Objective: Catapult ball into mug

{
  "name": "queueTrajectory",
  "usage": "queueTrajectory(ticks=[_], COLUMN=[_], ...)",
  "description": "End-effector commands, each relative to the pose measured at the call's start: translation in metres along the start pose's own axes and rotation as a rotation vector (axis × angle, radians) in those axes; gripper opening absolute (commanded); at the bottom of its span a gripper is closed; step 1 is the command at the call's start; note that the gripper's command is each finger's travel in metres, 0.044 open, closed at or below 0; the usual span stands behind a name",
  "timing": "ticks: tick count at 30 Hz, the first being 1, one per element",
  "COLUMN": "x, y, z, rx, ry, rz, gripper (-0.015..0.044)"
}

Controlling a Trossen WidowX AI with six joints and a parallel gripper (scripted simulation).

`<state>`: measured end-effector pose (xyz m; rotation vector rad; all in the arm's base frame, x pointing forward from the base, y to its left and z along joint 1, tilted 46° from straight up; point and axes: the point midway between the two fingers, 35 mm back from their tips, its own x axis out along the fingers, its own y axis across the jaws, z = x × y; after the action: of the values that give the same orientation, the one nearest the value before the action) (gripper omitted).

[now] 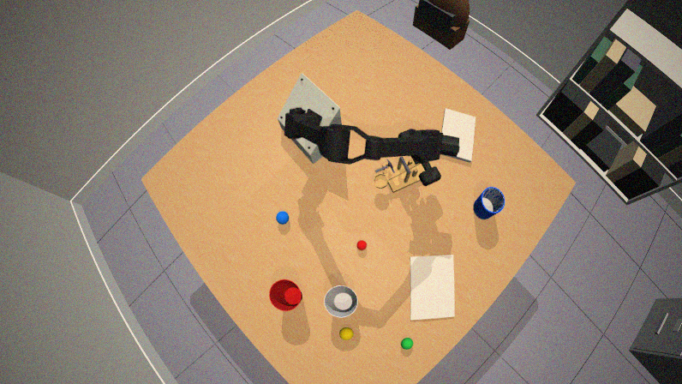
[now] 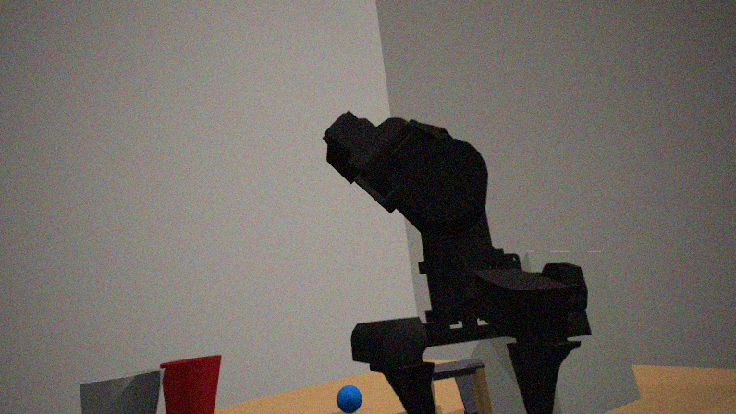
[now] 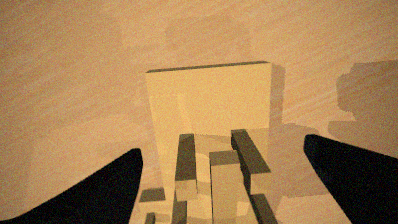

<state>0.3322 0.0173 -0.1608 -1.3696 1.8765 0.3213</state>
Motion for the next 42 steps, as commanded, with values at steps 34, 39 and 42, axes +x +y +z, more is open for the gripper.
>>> queueTrajectory(ticks=[34,39,42], x=[-0.030,-0.033,-0.033], y=[0.002,0.002,0.002], z=[0.000,0.000,0.000], rx=[-0.003,0.003,0.082], ry=[0.002,0.002,0.003], rz=[0.006,0.006,0.006], gripper=[0.0000,0.0000,0.0000])
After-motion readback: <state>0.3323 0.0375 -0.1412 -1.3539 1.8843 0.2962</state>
